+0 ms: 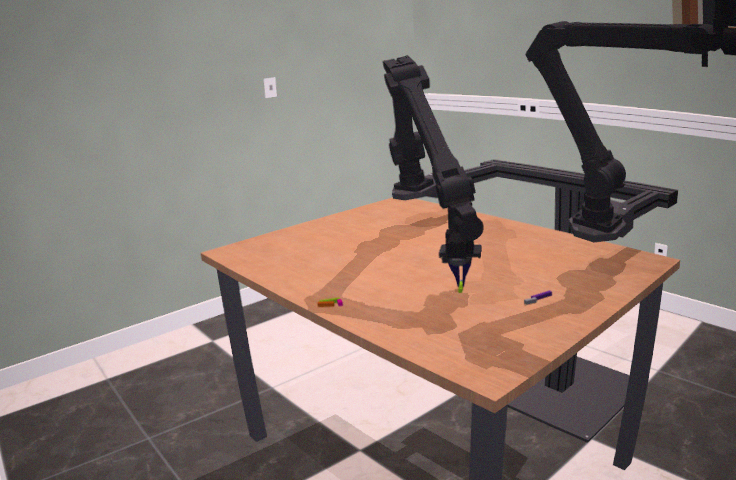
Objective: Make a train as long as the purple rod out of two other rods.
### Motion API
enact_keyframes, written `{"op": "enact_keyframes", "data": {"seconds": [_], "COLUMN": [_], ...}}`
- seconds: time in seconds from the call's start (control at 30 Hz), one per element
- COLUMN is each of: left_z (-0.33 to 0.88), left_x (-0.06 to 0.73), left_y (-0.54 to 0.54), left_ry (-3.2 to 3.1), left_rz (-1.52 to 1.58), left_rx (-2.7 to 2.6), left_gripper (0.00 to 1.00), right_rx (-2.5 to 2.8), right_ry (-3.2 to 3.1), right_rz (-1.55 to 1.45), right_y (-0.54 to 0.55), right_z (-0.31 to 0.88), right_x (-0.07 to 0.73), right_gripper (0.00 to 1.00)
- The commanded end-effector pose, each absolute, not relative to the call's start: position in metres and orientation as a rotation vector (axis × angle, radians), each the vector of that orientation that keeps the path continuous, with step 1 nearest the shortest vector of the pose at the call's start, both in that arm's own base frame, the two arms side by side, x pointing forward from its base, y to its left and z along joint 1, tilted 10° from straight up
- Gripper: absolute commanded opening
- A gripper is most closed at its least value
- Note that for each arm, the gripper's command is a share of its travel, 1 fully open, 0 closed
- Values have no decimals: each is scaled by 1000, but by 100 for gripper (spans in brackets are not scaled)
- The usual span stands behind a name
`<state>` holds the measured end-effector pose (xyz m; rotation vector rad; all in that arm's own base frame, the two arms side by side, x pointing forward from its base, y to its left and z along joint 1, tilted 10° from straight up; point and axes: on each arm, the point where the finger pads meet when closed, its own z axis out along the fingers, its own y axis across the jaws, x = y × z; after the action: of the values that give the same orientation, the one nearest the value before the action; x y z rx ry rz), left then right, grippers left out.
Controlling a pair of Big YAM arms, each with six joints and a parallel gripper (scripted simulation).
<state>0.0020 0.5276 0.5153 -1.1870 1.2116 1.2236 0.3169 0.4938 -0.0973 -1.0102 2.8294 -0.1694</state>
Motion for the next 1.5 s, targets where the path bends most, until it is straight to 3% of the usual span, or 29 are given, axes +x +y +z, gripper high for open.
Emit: {"op": "enact_keyframes", "data": {"seconds": [0.0,1.47], "left_z": [531,531], "left_x": [-5,-5], "left_y": [522,522], "left_ry": [1160,1160], "left_rz": [1245,1245], "left_rx": [-1173,-1173], "left_gripper": [100,100], "right_rx": [-996,-994], "right_ry": [2805,2798], "right_rz": [-136,-125], "right_y": [508,503], "right_z": [-94,-81], "right_x": [331,321], "right_gripper": [4,4]}}
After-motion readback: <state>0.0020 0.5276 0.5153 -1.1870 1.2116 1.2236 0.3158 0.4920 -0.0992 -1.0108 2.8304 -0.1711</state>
